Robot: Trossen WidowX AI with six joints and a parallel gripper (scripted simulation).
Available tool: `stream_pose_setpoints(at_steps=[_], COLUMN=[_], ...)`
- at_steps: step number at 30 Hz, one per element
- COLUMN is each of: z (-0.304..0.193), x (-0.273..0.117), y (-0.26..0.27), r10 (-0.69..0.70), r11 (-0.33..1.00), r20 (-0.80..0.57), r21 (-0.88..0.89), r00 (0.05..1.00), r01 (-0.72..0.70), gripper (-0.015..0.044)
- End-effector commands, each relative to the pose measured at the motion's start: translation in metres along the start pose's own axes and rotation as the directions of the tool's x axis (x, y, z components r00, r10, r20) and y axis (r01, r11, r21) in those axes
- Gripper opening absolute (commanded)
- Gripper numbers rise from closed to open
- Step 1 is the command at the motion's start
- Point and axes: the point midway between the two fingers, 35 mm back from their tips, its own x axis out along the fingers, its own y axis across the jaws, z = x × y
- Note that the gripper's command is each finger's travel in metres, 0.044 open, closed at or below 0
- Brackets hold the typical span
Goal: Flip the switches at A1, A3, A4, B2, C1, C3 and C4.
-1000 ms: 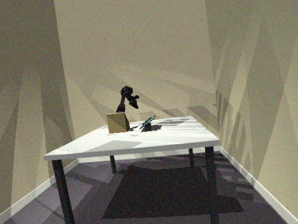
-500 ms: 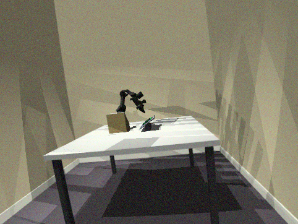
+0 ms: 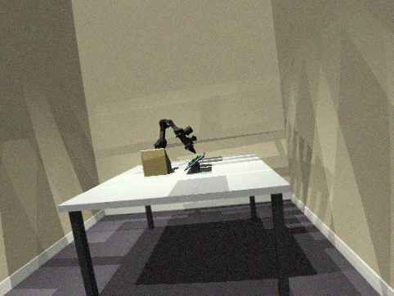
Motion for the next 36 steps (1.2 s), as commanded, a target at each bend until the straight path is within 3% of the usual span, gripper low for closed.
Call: stream_pose_setpoints(at_steps=[1, 17, 36], z=[-0.001, -0.002, -0.002], x=[0.004, 0.027, 0.027], y=[-0.002, -0.001, -0.001], r10=[-0.004, -0.003, -0.003], r11=[1.000, 1.000, 1.000], r20=[0.002, 0.003, 0.003], r21=[0.009, 0.009, 0.009], r00=[1.000, 1.000, 1.000], r01=[0.004, 0.003, 0.003], gripper=[0.0000, 0.0000, 0.0000])
